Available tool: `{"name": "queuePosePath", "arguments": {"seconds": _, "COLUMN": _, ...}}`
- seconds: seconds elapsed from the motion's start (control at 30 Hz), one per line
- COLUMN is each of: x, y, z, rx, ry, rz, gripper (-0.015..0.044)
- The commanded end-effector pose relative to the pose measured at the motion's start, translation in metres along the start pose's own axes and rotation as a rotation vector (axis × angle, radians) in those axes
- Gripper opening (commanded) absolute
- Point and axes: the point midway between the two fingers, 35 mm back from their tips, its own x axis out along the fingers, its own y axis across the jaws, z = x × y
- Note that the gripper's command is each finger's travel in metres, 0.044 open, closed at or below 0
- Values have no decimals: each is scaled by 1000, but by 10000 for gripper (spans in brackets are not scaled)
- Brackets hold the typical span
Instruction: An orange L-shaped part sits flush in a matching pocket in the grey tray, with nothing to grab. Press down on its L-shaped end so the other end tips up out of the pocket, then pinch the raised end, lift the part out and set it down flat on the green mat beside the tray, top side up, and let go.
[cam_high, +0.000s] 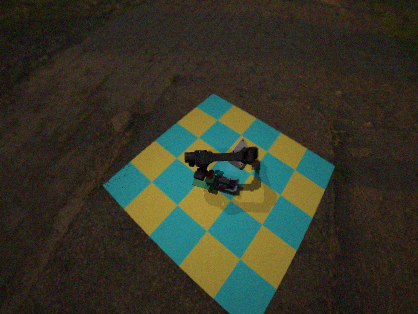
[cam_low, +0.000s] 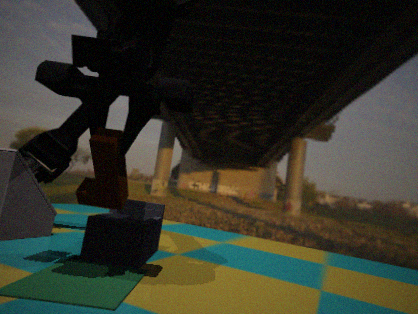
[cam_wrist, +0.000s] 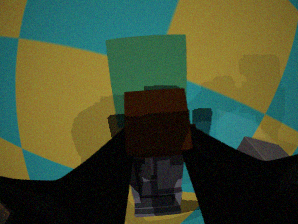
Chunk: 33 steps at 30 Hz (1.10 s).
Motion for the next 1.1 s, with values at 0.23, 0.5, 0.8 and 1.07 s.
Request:
{"name": "queuePosePath", "arguments": {"seconds": 0.23, "x": 4, "y": -1, "z": 9, "rx": -3, "ry": -5, "rz": -2, "gripper": 0}}
{"name": "queuePosePath", "arguments": {"seconds": 0.5, "x": 16, "y": -1, "z": 9, "rx": -3, "ry": -5, "rz": -1, "gripper": 0}}
{"name": "queuePosePath", "arguments": {"seconds": 0.8, "x": 31, "y": -1, "z": 10, "rx": -3, "ry": -5, "rz": -1, "gripper": 0}}
{"name": "queuePosePath", "arguments": {"seconds": 1.07, "x": 43, "y": -1, "z": 10, "rx": -3, "ry": -4, "rz": -1, "gripper": 0}}
